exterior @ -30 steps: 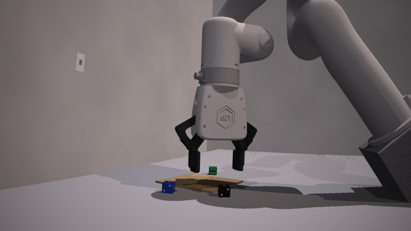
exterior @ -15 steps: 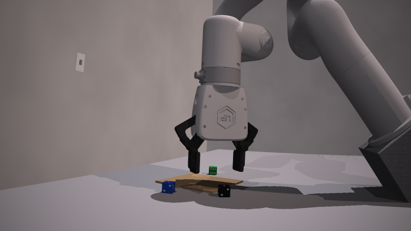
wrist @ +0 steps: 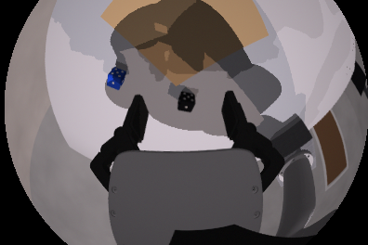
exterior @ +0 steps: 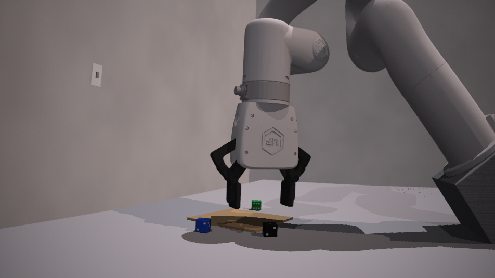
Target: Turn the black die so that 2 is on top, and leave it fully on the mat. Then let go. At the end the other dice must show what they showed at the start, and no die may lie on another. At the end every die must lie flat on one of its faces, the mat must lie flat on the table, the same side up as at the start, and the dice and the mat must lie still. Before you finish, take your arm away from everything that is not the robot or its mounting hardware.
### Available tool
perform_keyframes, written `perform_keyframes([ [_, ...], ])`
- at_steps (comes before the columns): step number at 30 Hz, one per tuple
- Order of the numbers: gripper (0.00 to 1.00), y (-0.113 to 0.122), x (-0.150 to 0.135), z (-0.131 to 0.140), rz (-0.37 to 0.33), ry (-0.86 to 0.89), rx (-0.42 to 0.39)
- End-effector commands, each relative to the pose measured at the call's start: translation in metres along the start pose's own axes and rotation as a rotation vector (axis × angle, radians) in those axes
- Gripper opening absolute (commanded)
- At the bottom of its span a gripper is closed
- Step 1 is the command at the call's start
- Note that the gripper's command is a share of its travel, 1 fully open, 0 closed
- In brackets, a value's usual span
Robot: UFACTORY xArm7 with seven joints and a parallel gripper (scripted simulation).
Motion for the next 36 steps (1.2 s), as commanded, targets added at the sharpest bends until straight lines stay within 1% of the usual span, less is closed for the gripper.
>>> perform_keyframes([
  [1, 1.00, 0.000, -0.001, 0.000, -0.002, 0.000, 0.001],
  [17, 1.00, 0.000, -0.004, -0.002, -0.002, 0.000, 0.001],
  [21, 1.00, 0.000, -0.019, -0.012, -0.002, 0.000, 0.001],
  [29, 1.00, 0.000, -0.069, -0.045, -0.002, 0.000, 0.001],
  [31, 1.00, 0.000, -0.069, -0.045, -0.002, 0.000, 0.001],
  [36, 1.00, 0.001, -0.085, -0.056, -0.002, 0.000, 0.001],
])
Point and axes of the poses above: the point where the finger pads meet when closed, its own y axis back along the fingers, its own x axis across the jaws, z = x × y, the point moved 7 cm from there along y, back along the fingers, and after that the axes turned 4 degrees about y, right-handed, at the moved point
